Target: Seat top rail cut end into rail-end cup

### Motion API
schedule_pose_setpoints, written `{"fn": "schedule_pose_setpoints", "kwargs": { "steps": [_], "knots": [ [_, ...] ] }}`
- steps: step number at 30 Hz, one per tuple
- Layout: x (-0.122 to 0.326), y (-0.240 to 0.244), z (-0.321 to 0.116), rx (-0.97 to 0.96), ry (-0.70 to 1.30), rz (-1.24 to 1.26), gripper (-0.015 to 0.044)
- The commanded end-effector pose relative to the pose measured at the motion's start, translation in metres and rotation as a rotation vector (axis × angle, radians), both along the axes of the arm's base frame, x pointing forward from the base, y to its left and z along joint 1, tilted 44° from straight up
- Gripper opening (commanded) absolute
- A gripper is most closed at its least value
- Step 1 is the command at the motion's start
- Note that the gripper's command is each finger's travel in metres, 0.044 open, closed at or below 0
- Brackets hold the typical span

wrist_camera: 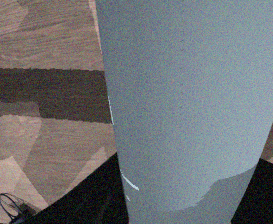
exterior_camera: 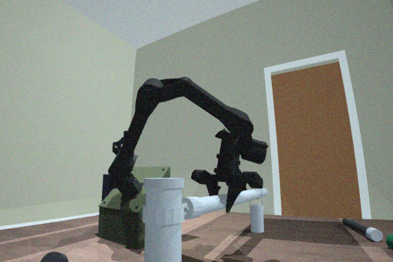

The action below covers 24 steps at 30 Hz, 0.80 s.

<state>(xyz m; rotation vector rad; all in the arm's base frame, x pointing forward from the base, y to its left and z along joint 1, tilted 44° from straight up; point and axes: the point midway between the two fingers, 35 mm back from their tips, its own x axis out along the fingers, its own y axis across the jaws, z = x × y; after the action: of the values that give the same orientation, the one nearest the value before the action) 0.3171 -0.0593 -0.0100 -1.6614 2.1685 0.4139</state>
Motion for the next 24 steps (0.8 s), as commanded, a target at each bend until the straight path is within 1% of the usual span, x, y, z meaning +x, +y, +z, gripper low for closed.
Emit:
{"fn": "schedule_pose_setpoints", "kwargs": {
  "steps": [1, 24],
  "knots": [
    [0.001, -0.002, 0.005, -0.005, -0.002, 0.006, 0.0],
    [0.0, -0.01, 0.015, -0.005, -0.002, 0.006, 0.0]
  ]
}}
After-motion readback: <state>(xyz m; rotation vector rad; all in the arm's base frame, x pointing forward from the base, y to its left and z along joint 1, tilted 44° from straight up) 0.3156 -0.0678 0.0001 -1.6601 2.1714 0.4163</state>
